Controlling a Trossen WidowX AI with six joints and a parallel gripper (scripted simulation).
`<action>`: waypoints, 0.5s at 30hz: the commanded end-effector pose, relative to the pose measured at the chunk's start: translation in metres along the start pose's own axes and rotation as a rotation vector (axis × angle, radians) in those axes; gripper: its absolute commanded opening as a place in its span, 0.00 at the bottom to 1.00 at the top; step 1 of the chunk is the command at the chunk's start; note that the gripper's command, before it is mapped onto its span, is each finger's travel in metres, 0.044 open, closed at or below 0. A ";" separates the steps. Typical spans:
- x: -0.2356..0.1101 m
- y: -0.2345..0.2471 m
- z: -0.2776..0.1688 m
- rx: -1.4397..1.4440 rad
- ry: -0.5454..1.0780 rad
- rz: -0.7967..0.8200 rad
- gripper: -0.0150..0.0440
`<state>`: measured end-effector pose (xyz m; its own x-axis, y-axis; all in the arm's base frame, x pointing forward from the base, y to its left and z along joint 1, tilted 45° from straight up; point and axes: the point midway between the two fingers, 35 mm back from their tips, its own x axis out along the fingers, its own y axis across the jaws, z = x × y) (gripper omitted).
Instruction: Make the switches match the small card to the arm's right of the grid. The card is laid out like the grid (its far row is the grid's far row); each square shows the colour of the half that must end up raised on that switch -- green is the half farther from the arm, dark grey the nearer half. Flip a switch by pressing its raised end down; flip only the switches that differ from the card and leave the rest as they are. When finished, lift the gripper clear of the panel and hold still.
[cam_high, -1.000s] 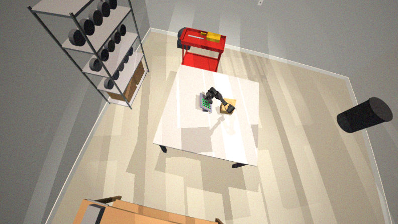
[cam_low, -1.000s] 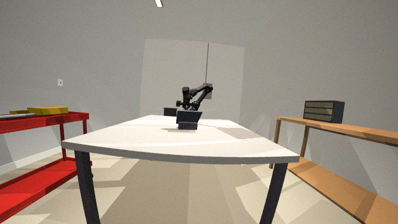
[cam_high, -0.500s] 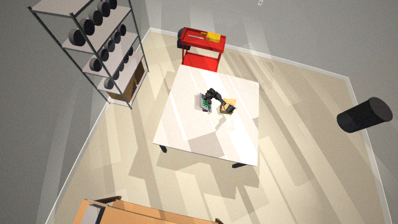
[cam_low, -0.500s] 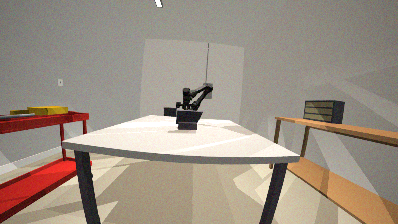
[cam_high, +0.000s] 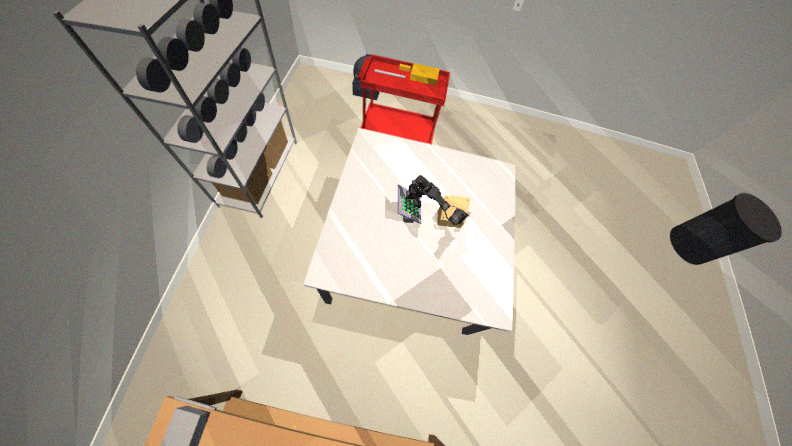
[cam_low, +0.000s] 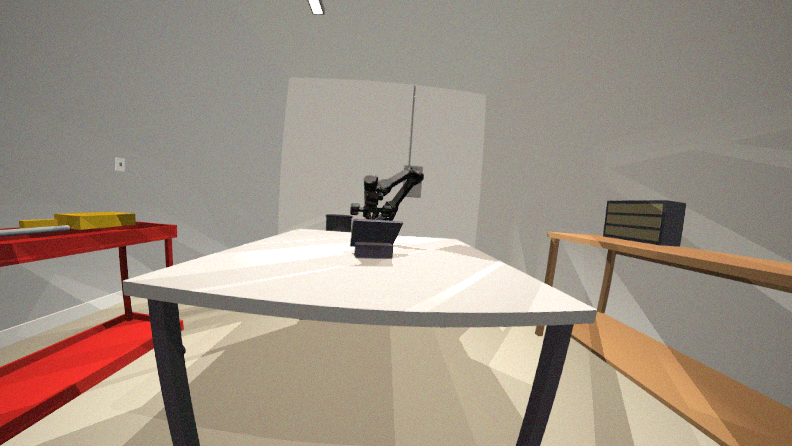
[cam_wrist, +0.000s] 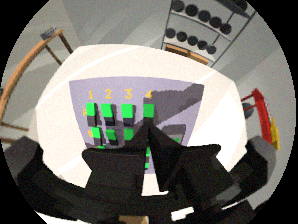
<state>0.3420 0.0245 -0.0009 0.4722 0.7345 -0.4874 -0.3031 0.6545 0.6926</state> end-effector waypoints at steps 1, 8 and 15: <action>0.001 -0.001 0.000 0.003 0.000 -0.004 0.25; 0.002 -0.001 0.000 0.003 0.000 -0.004 0.25; 0.002 -0.001 0.000 0.003 0.000 -0.004 0.25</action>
<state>0.3429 0.0259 -0.0019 0.4722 0.7345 -0.4874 -0.3029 0.6544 0.6928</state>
